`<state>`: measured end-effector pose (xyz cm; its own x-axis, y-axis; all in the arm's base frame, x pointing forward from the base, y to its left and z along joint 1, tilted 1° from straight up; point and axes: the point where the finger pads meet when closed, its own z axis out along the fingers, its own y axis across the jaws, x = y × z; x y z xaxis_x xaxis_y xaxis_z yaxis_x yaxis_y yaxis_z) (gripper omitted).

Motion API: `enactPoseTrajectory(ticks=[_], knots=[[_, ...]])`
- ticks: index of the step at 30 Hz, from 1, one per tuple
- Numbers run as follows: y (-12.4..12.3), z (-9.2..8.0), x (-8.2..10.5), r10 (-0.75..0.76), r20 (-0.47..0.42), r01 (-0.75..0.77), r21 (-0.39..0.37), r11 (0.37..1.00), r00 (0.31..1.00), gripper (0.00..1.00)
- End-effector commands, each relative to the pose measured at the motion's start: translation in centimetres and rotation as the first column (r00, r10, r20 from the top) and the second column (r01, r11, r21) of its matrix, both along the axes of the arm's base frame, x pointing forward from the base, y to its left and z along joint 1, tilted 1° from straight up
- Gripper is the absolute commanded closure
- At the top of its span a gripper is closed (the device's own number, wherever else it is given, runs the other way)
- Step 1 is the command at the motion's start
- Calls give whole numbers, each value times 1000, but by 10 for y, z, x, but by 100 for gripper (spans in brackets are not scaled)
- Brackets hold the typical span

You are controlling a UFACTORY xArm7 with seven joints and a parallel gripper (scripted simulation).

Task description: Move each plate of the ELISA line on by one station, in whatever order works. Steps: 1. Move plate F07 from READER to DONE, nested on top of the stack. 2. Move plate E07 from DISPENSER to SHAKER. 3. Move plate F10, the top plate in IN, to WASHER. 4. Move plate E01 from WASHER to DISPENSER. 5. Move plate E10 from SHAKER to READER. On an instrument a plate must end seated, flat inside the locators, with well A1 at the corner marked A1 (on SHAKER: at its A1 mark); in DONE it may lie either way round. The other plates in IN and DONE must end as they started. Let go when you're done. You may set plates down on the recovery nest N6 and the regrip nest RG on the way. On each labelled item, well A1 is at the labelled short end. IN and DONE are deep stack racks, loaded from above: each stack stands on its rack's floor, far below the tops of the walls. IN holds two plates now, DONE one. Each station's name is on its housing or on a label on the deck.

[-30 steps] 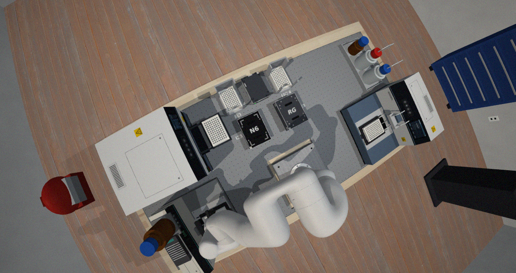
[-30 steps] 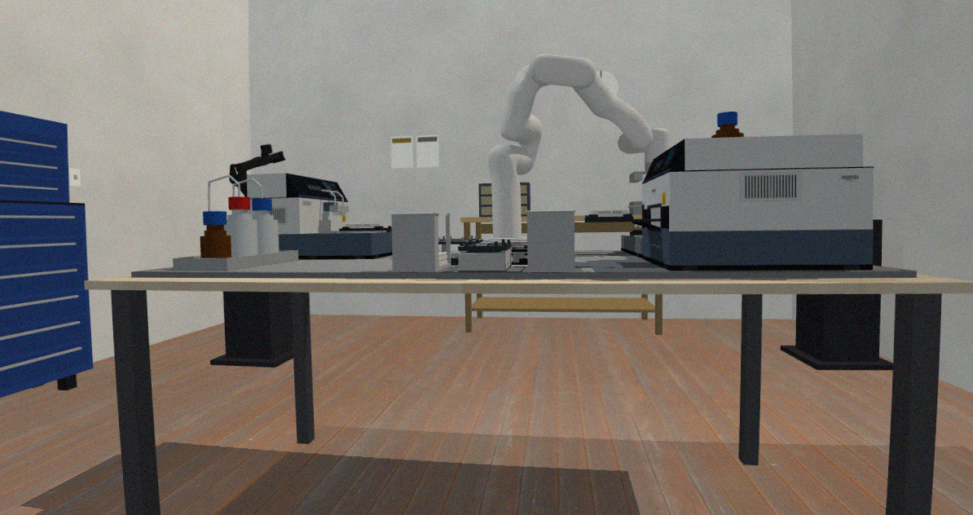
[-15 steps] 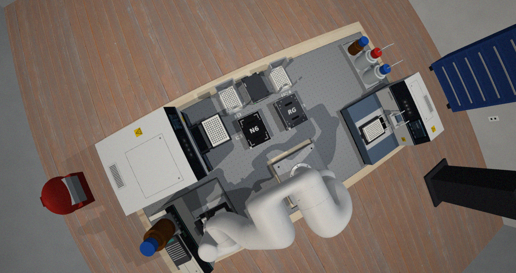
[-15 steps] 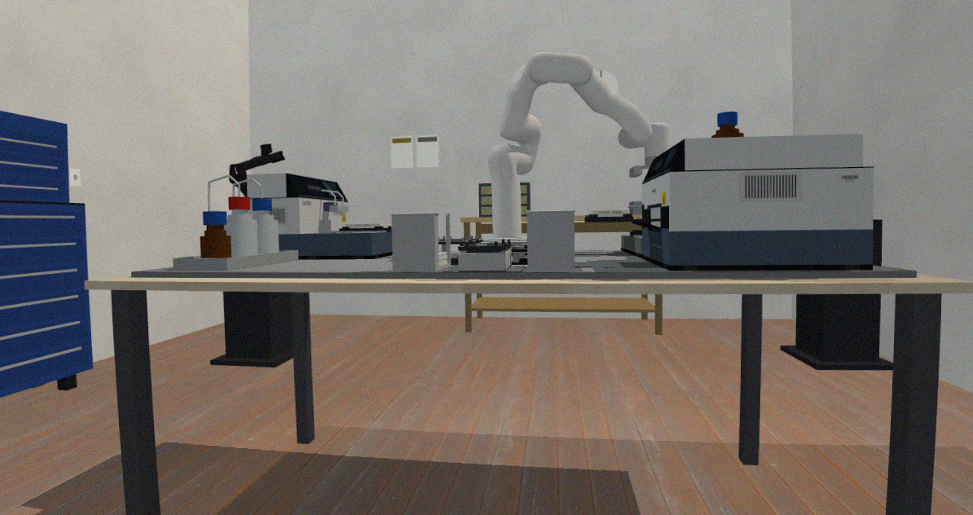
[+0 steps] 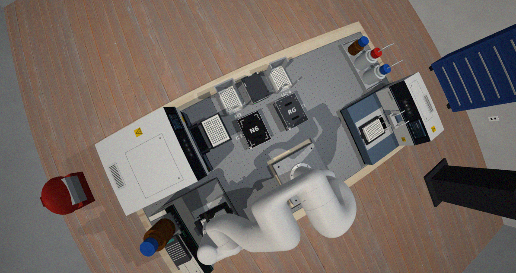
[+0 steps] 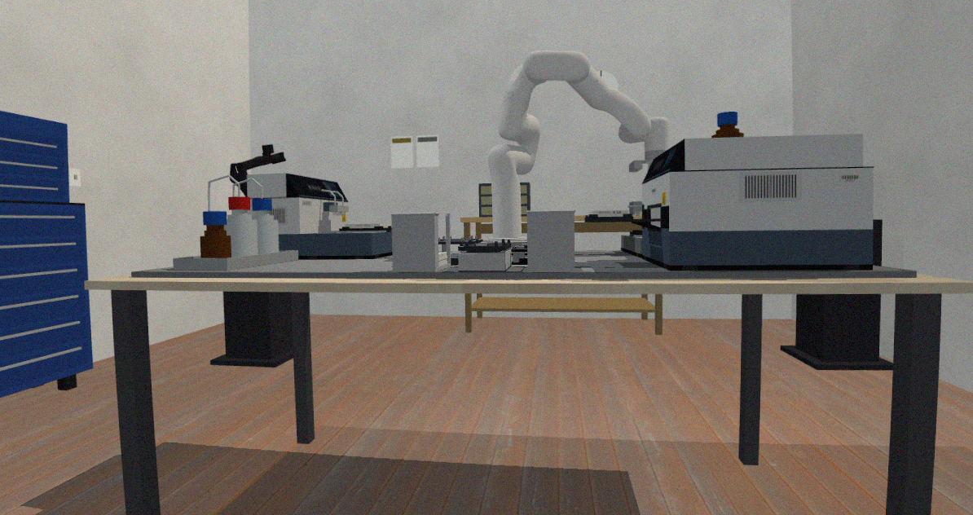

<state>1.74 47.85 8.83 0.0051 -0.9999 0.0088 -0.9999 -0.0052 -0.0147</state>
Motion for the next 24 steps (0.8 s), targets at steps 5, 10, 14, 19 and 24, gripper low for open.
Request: enactPoseTrajectory(ticks=[5,10,14,19,24], knots=[[2,10,0,0,0,0,6,1000,1000,100],[2,15,0,0,0,0,6,1000,1000,100],[2,20,0,0,0,0,6,1000,1000,100],[2,27,0,0,1,0,6,1000,1000,100],[2,31,0,0,1,0,6,1000,1000,100]])
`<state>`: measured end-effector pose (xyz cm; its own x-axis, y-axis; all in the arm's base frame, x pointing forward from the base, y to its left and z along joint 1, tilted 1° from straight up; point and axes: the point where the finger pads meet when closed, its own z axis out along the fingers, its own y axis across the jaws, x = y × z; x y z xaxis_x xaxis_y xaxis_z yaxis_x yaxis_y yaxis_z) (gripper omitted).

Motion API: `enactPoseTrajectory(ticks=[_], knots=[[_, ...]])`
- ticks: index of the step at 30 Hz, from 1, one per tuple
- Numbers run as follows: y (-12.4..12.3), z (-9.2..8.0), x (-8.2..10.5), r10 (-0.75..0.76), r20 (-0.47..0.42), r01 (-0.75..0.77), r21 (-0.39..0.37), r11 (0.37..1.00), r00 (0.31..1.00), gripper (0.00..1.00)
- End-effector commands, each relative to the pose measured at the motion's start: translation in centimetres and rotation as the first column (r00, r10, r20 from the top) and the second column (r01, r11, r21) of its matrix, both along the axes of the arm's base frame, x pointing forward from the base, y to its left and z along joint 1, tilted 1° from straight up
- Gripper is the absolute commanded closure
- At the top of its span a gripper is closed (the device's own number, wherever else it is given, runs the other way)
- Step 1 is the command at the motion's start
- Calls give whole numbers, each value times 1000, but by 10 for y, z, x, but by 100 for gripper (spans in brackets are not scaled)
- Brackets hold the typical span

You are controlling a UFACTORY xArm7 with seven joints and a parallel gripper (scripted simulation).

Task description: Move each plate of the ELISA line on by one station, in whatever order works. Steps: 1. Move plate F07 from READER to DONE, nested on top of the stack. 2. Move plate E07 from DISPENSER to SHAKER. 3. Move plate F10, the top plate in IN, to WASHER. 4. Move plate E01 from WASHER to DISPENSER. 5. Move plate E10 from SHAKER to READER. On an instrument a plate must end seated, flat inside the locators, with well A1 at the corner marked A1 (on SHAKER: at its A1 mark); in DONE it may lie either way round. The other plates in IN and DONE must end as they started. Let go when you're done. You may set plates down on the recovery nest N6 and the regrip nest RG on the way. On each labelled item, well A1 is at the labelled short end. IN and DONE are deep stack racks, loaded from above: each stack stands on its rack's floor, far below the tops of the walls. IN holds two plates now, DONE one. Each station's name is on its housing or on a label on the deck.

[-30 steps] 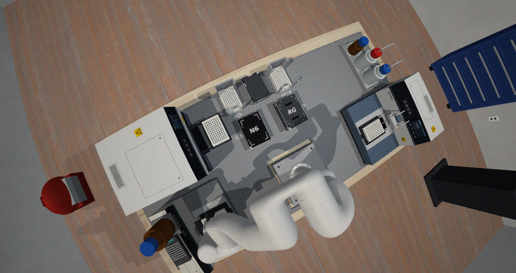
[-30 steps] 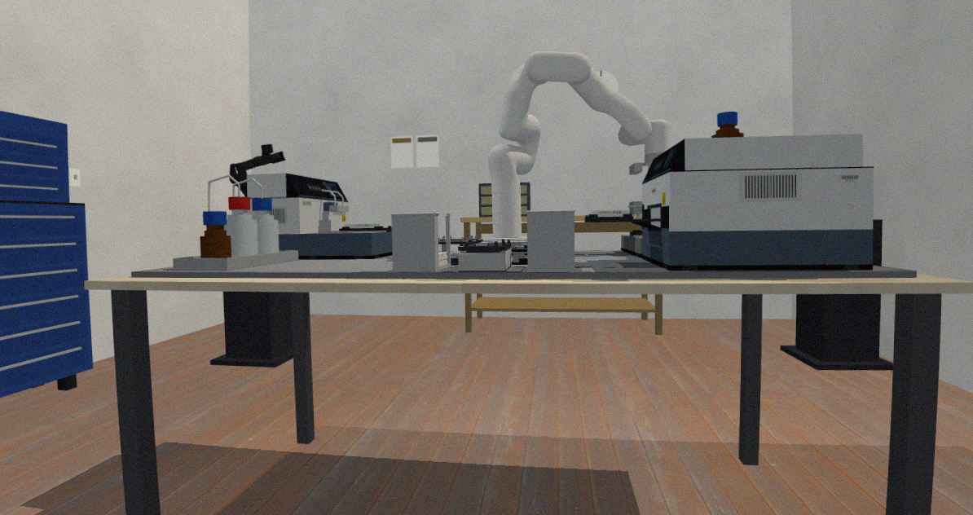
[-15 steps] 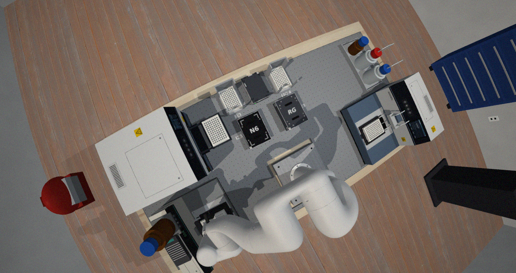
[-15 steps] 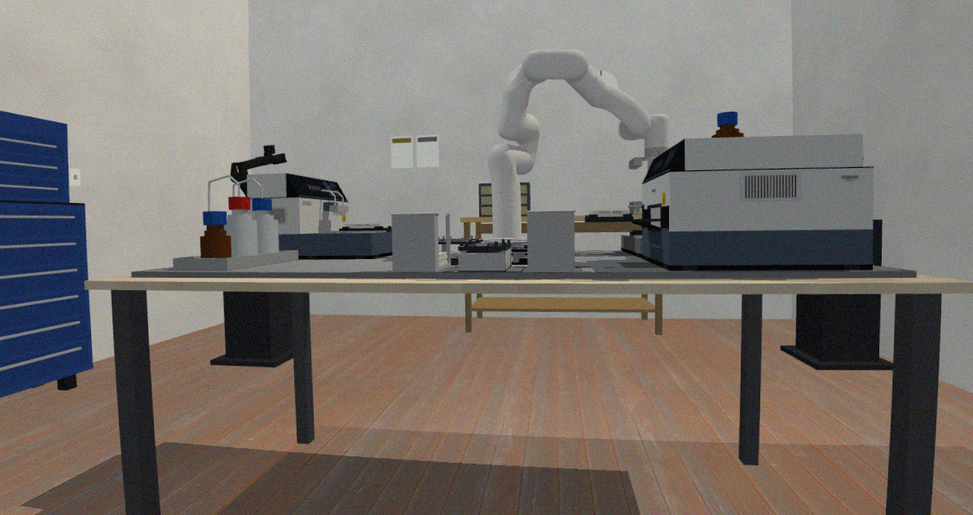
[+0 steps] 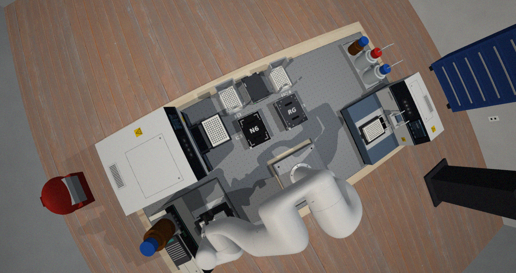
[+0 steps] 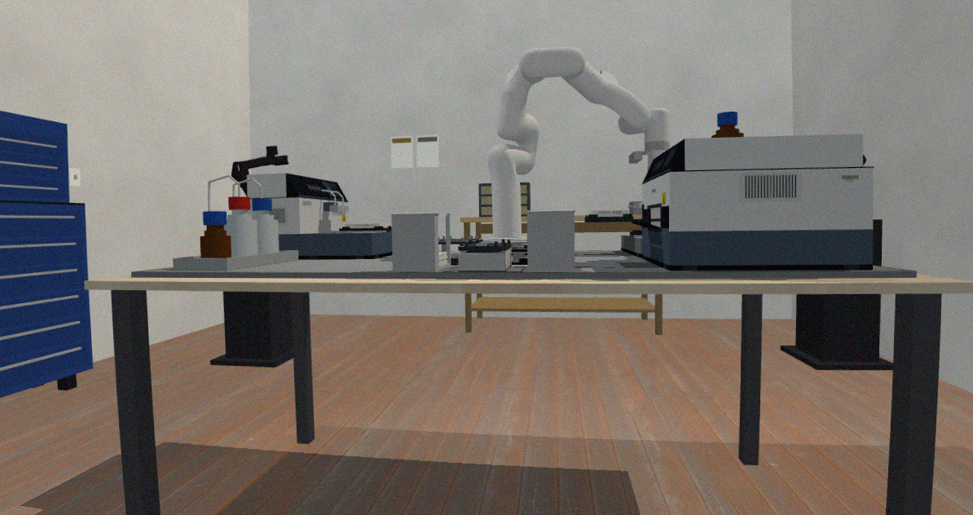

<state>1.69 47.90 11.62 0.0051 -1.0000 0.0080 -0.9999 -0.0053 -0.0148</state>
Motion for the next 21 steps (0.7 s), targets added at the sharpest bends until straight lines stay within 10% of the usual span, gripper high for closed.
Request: enactPoseTrajectory(ticks=[1,21], knots=[[2,4,0,0,0,0,5,1000,1000,100],[2,28,0,0,0,0,5,1000,1000,100]])
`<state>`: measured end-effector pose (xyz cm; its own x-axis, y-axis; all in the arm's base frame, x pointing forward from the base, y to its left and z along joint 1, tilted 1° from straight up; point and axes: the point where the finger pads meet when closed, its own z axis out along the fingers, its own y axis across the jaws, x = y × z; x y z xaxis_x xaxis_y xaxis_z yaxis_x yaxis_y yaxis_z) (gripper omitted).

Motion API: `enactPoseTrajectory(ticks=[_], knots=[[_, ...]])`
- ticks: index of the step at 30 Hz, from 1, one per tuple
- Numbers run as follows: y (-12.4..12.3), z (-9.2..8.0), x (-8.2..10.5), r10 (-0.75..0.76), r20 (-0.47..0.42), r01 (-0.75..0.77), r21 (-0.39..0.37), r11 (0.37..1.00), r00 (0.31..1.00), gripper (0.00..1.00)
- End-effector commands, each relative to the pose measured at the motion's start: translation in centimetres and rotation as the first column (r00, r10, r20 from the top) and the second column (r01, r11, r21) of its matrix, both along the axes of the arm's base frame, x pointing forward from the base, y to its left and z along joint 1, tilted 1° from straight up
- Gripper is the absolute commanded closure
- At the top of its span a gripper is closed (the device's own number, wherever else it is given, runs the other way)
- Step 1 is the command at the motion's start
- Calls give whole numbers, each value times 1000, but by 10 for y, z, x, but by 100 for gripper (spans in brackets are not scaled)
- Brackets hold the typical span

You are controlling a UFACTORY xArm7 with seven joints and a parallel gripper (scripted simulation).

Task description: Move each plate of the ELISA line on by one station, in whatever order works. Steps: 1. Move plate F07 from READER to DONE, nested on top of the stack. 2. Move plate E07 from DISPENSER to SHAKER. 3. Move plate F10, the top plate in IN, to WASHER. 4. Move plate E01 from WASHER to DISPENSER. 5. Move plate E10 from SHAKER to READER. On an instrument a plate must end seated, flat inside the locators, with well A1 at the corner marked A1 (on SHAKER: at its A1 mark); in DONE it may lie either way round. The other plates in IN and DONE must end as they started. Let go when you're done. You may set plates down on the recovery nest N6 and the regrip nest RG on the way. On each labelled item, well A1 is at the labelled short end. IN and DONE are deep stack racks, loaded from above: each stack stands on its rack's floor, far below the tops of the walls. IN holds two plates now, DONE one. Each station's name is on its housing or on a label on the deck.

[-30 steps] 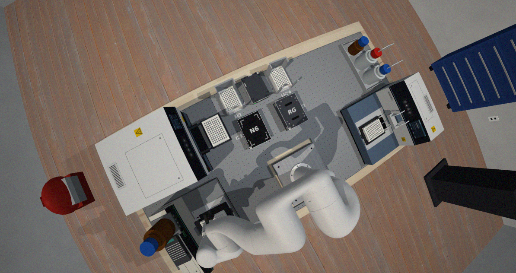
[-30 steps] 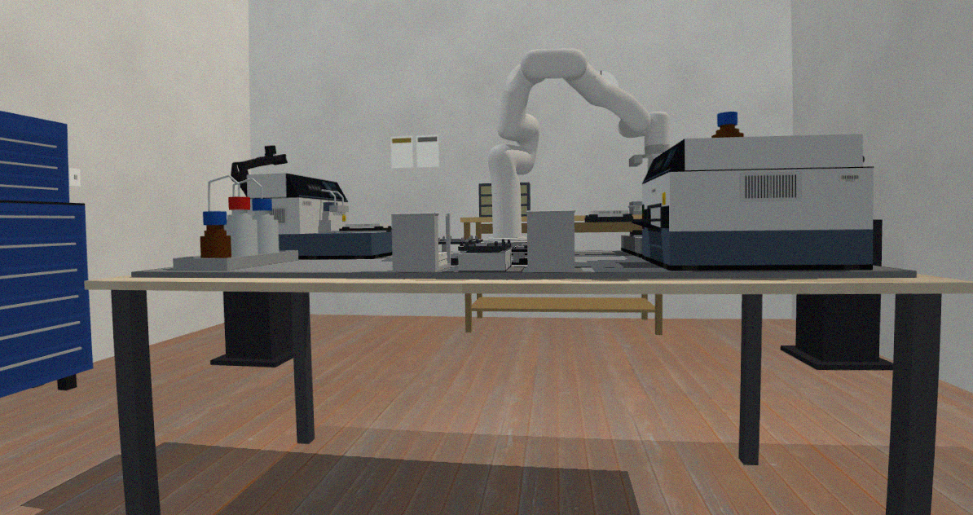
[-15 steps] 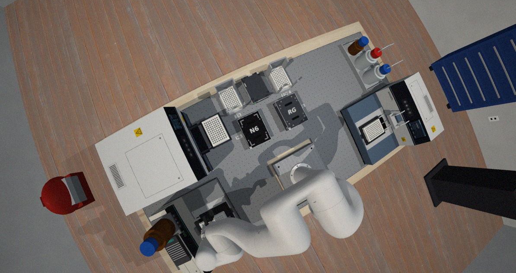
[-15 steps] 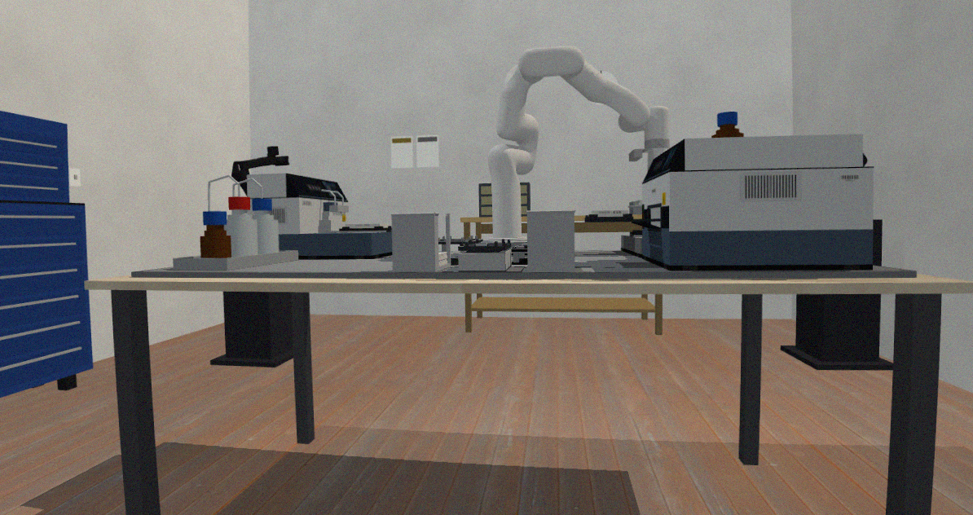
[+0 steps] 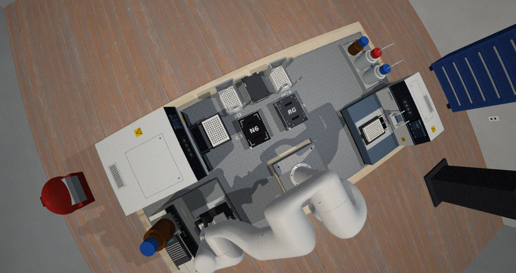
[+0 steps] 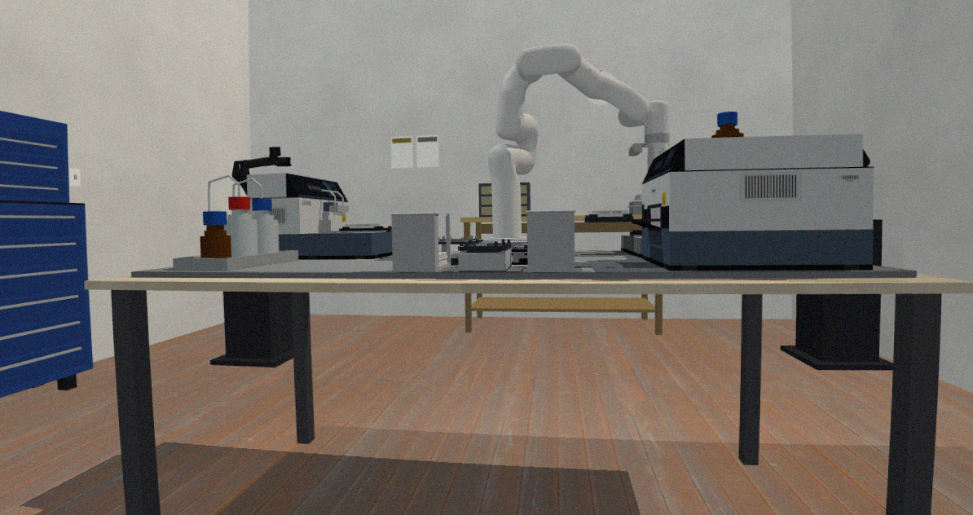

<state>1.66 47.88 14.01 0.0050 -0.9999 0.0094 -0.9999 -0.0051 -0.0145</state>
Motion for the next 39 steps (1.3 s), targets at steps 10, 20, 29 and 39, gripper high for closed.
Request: enactPoseTrajectory(ticks=[10,20,29,39], knots=[[2,18,0,0,1,0,7,1000,1000,100],[2,29,0,0,1,0,7,1000,1000,100],[2,33,0,0,1,0,7,1000,1000,100],[-18,34,0,70,1,-70,5,998,998,100]])
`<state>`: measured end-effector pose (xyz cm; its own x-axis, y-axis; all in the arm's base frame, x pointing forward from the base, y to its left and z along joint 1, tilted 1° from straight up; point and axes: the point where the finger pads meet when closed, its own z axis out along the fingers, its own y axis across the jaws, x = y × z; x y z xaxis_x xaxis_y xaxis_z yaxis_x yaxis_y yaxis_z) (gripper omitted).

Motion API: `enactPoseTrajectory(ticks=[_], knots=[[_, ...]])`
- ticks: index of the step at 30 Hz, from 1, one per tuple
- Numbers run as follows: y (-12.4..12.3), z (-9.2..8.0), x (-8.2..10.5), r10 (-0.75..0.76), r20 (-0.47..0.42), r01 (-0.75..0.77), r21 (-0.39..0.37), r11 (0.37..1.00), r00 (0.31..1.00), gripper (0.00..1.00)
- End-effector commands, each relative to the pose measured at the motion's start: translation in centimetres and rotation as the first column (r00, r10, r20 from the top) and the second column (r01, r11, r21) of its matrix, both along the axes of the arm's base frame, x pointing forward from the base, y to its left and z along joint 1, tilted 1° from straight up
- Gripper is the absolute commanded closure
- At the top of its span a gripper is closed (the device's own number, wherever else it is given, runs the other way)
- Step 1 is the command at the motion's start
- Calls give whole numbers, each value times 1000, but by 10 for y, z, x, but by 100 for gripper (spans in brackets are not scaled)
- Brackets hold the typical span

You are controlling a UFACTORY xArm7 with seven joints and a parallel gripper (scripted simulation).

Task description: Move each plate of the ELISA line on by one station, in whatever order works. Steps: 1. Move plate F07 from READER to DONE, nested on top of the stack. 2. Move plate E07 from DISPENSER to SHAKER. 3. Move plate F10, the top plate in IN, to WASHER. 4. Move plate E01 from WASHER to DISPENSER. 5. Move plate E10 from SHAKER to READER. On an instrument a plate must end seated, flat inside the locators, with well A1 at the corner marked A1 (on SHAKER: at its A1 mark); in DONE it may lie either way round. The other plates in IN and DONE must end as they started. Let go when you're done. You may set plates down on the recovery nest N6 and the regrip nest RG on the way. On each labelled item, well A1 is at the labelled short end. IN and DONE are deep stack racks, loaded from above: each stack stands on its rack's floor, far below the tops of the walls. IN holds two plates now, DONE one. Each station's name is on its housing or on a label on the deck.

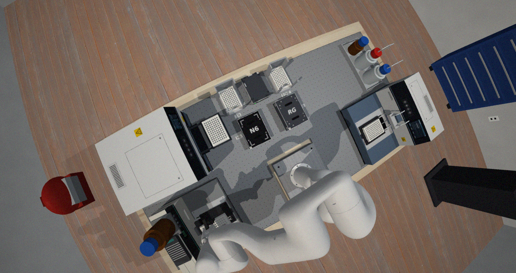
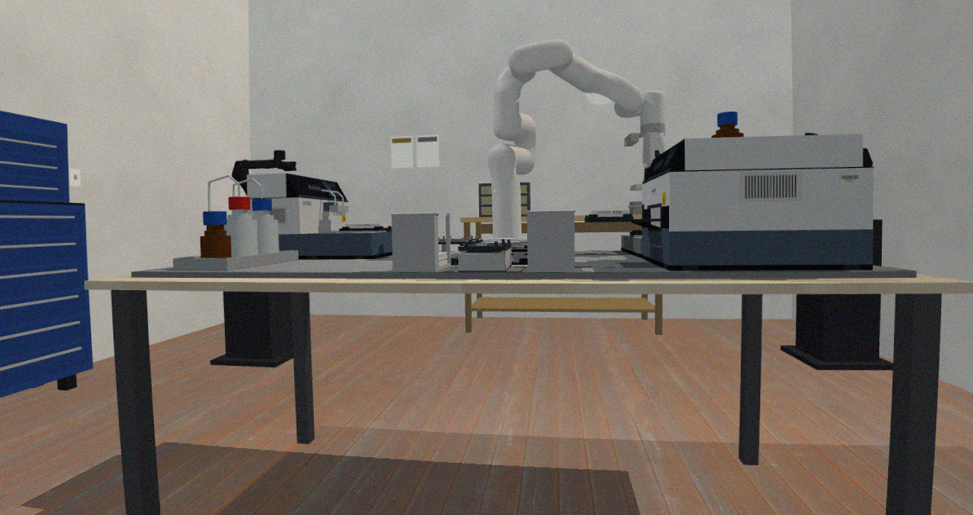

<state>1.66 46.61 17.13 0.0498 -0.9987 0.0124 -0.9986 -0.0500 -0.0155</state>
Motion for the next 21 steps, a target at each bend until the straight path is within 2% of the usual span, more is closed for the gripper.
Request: enactPoseTrajectory(ticks=[1,13,21], knots=[[-9,2,0,37,-1,-37,8,999,999,100],[-42,3,1,74,-1,-74,7,997,997,100],[-69,3,2,167,-1,-167,6,986,986,100]])
